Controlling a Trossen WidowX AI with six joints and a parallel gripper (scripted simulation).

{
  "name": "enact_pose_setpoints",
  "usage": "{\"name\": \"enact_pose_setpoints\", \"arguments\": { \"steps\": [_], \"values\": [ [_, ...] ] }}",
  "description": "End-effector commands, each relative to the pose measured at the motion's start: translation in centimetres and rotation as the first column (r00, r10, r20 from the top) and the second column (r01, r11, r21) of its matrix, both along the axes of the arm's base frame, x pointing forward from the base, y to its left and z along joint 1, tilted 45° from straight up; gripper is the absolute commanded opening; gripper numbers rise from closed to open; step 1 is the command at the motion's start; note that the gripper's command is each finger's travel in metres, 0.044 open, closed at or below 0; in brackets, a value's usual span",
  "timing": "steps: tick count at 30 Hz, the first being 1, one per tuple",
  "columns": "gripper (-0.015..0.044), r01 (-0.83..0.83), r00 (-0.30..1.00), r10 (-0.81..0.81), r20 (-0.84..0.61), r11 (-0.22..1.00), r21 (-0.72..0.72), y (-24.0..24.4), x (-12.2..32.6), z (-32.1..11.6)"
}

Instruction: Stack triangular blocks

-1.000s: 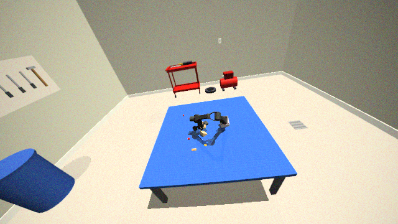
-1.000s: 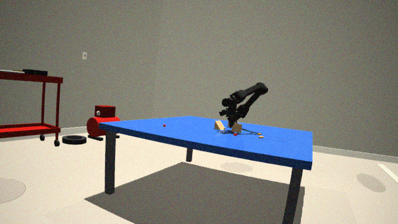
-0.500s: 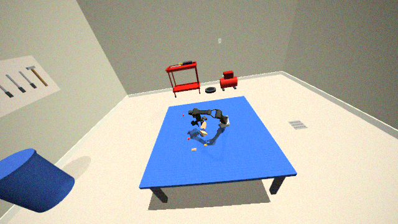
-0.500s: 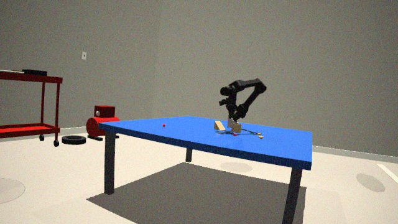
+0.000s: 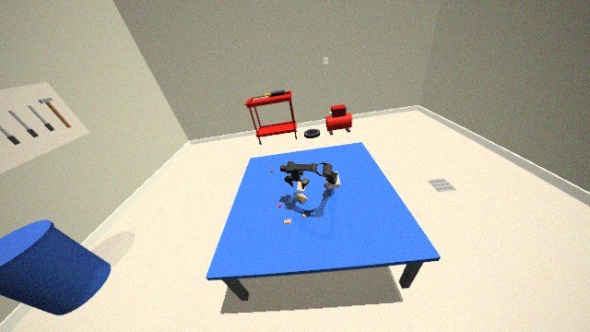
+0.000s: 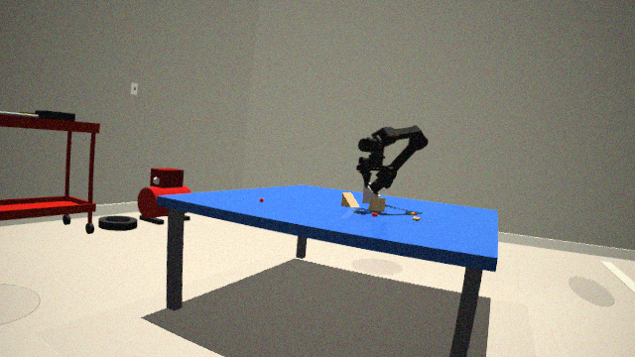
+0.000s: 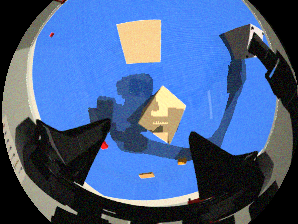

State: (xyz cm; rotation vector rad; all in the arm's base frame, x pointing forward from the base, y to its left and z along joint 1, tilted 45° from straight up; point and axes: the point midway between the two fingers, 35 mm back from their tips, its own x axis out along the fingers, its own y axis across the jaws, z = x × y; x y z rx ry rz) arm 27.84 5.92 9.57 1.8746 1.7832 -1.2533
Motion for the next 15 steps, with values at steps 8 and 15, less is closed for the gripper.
{"name": "enact_pose_setpoints", "arguments": {
  "steps": [8, 15],
  "values": [
    [0.044, 0.343, 0.872, -0.364, -0.327, 0.931, -0.121, 1.04, -1.19, 1.9],
    [0.044, 0.343, 0.872, -0.365, -0.327, 0.931, -0.122, 1.3, -1.17, 1.59]
  ]
}}
